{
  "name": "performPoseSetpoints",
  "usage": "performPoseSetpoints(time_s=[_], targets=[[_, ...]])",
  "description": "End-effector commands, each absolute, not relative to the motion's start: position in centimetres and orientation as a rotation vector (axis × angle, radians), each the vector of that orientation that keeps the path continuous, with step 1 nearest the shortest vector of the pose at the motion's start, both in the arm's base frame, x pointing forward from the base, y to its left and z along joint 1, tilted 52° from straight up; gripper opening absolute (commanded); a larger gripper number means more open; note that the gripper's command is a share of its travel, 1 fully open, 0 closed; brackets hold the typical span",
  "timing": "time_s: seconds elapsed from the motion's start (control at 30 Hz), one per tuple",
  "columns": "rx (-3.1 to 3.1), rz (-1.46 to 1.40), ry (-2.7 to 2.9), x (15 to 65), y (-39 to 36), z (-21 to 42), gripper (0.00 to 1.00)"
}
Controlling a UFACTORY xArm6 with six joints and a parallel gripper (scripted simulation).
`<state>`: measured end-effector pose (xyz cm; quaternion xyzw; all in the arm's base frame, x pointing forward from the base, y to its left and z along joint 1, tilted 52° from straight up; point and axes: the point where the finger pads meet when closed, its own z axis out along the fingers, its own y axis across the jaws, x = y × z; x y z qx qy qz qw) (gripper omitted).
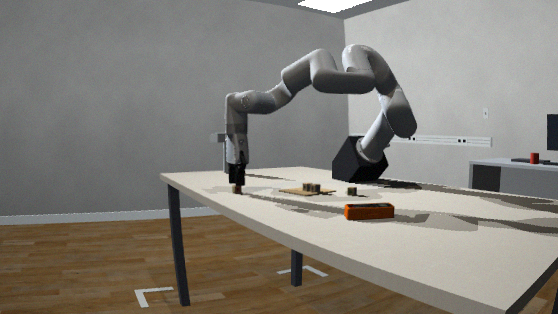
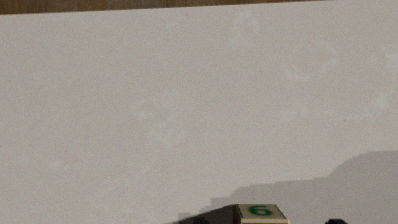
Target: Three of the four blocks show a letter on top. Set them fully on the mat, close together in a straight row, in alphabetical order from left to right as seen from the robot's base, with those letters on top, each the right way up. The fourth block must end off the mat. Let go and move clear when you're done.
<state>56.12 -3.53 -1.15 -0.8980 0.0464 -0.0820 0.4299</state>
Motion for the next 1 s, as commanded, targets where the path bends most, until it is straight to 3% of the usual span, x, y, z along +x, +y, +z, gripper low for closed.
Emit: performPoseSetpoints(time_s=[0.0,0.97], targets=[[-2.242,-0.211,0.117,56.3,-3.5,-1.2,0.64],[-2.242,-0.211,0.117,56.7,-1.9,-2.5,0.64]])
